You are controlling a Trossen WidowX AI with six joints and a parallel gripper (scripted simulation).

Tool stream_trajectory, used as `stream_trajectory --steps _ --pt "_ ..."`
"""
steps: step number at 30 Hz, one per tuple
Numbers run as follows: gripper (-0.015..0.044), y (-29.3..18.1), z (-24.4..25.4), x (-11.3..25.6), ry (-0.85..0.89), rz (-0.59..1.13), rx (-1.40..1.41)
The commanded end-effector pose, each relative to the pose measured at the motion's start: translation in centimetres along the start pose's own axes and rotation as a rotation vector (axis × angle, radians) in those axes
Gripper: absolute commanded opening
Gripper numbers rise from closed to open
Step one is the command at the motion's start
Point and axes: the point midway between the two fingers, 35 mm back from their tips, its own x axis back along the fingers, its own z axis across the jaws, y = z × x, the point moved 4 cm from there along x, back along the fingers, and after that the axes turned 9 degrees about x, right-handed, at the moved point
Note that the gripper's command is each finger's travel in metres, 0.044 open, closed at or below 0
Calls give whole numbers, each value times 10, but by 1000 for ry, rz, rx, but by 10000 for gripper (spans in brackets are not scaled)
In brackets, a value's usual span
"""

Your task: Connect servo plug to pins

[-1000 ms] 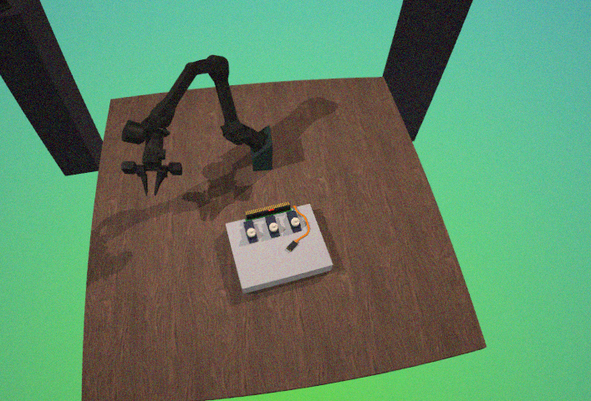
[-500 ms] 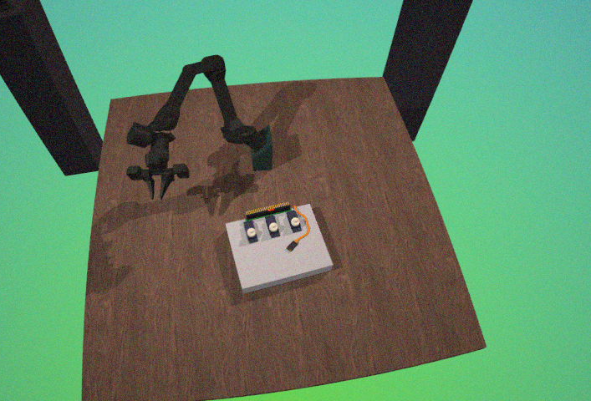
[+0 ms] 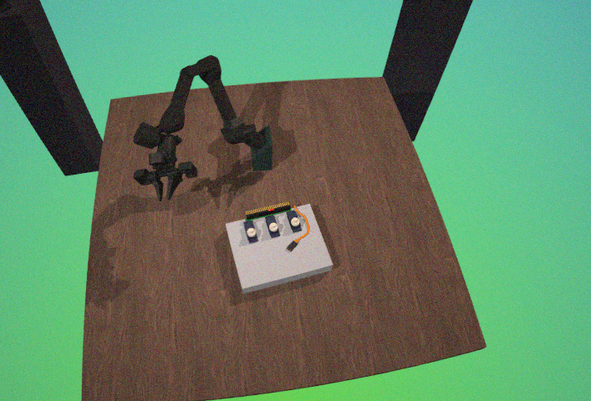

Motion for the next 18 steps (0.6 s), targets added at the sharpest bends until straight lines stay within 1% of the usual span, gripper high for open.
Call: stream_trajectory --steps 1,18 --pt "115 5 10 -4 10 -24 -59" --pt "115 34 49 -13 64 -133 -299"
